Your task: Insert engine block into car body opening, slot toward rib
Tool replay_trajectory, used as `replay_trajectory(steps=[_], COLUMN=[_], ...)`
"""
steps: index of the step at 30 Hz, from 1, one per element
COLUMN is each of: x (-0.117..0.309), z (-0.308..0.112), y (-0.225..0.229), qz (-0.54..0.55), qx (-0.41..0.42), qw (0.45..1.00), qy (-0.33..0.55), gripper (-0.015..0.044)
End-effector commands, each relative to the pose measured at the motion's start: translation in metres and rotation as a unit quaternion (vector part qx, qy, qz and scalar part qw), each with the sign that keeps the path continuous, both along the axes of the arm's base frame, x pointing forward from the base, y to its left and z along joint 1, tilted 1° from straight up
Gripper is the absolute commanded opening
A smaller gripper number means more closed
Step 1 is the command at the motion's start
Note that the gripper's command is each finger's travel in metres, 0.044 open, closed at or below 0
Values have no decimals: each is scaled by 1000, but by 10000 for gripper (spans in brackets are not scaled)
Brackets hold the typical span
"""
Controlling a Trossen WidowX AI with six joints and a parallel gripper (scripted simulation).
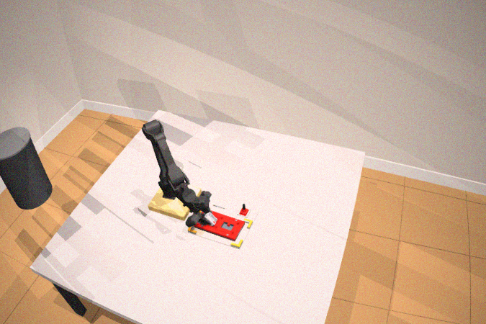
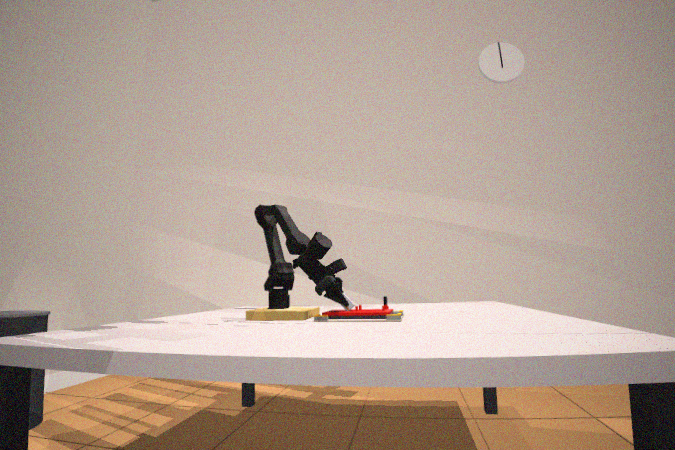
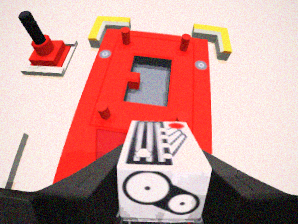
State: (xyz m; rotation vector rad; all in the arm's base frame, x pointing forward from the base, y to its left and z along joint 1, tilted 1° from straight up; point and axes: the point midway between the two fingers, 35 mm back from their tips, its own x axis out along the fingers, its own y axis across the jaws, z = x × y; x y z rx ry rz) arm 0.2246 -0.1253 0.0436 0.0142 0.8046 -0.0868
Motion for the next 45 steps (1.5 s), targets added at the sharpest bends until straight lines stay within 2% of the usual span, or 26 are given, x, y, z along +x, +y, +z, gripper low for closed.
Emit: replay_trajectory(steps=[1, 15, 22, 33, 45], x=[0, 0, -2, -32, -31], z=[0, 0, 2, 32, 28], y=[0, 0, 0, 3, 3], qz=[0, 0, 1, 2, -1], qx=[0, 0, 1, 3, 6], qw=[1000, 1000, 1000, 1000, 1000], qy=[0, 0, 3, 7, 10], gripper=[79, 440, 440, 440, 440])
